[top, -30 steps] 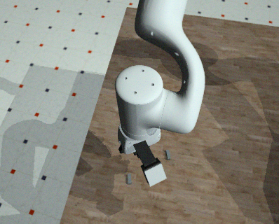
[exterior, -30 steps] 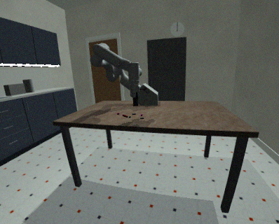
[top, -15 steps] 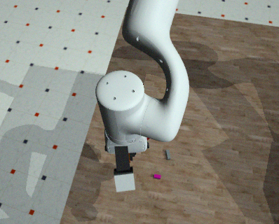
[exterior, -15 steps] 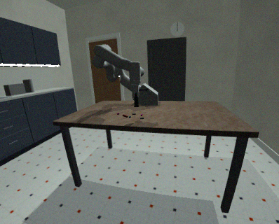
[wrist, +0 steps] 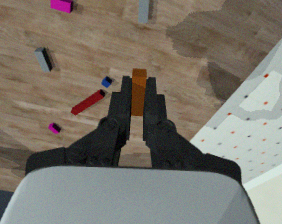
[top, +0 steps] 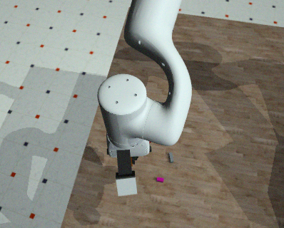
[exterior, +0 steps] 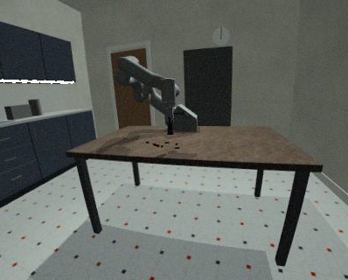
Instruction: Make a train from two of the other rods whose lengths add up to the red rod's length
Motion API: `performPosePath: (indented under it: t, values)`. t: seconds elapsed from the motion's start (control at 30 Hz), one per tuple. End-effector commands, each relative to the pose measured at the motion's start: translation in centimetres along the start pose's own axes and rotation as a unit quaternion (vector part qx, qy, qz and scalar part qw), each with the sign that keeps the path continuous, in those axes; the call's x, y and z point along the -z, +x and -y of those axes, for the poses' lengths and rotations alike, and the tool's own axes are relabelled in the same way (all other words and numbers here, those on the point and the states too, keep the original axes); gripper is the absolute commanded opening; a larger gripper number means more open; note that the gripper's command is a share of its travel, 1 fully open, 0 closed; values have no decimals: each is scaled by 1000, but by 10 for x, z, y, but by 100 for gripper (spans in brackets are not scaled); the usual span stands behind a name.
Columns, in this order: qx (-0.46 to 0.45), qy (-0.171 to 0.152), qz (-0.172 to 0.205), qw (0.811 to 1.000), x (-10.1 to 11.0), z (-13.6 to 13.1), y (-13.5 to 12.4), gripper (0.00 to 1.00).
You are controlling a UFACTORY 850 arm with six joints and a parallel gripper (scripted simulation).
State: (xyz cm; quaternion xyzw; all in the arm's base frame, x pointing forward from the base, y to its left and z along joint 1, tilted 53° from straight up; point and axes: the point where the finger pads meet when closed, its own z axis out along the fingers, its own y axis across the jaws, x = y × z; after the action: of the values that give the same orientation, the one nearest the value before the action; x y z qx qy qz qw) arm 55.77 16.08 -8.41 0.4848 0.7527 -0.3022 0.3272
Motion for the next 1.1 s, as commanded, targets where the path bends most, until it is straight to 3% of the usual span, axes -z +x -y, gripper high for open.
performPosePath:
  t: [0.0,0.63,1.07]
  values:
    - [0,-1,0,1000,-8,-1,0,4]
    - [0,-1,0,1000,-75,-2,1,4]
    - [0,-1,0,1000,-82,-2,1,4]
